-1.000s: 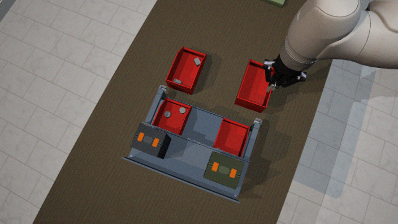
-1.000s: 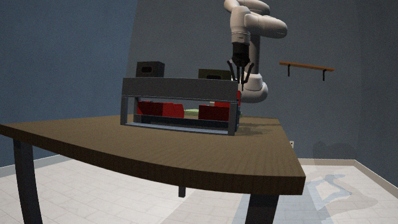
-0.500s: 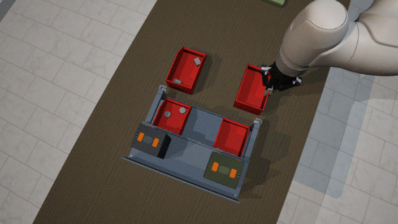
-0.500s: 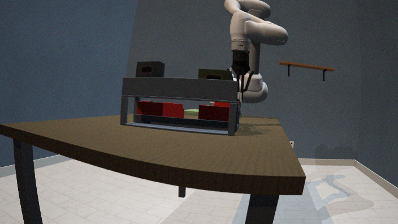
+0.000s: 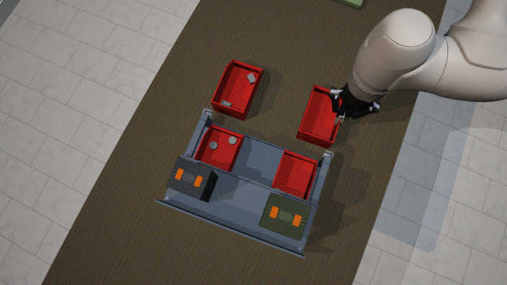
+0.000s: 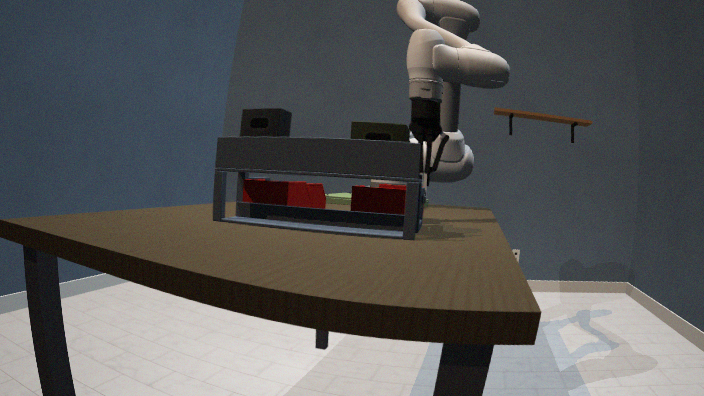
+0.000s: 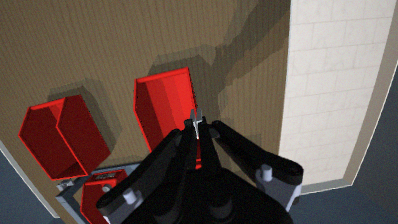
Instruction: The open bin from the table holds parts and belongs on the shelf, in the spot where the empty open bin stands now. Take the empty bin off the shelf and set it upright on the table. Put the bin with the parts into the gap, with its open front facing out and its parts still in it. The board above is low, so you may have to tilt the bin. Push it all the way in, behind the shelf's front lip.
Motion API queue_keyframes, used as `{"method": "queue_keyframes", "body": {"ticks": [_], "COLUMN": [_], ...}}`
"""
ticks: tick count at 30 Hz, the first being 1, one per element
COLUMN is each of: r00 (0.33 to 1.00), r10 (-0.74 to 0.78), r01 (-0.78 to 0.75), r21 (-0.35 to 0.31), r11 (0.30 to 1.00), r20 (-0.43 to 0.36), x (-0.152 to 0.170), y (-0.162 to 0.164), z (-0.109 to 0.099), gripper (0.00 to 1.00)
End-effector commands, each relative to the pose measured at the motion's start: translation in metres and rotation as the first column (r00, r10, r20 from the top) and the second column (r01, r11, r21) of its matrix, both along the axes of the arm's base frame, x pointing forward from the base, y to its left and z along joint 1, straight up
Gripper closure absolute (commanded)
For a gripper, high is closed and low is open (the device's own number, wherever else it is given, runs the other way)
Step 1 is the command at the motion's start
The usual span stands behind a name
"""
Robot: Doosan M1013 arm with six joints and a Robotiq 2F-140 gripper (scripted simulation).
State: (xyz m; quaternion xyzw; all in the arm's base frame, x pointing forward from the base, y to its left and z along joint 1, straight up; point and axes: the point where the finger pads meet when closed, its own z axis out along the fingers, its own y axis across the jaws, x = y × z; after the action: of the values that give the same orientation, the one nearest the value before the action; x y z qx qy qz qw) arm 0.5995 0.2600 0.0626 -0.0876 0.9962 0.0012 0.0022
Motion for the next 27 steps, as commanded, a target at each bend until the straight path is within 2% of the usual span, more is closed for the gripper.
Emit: {"method": "queue_keyframes", "body": {"ticks": [1, 27], "r00": [1.0, 1.0], "r10": [0.0, 0.0], "r01": [0.0, 0.0], "r21": [0.0, 0.0], "r11": [1.0, 1.0], "r20": [0.0, 0.0], "x": [0.0, 0.0], "y": [0.0, 0.0001], "z": [-0.0016, -0.0057], "gripper": [0.9, 0.9]}}
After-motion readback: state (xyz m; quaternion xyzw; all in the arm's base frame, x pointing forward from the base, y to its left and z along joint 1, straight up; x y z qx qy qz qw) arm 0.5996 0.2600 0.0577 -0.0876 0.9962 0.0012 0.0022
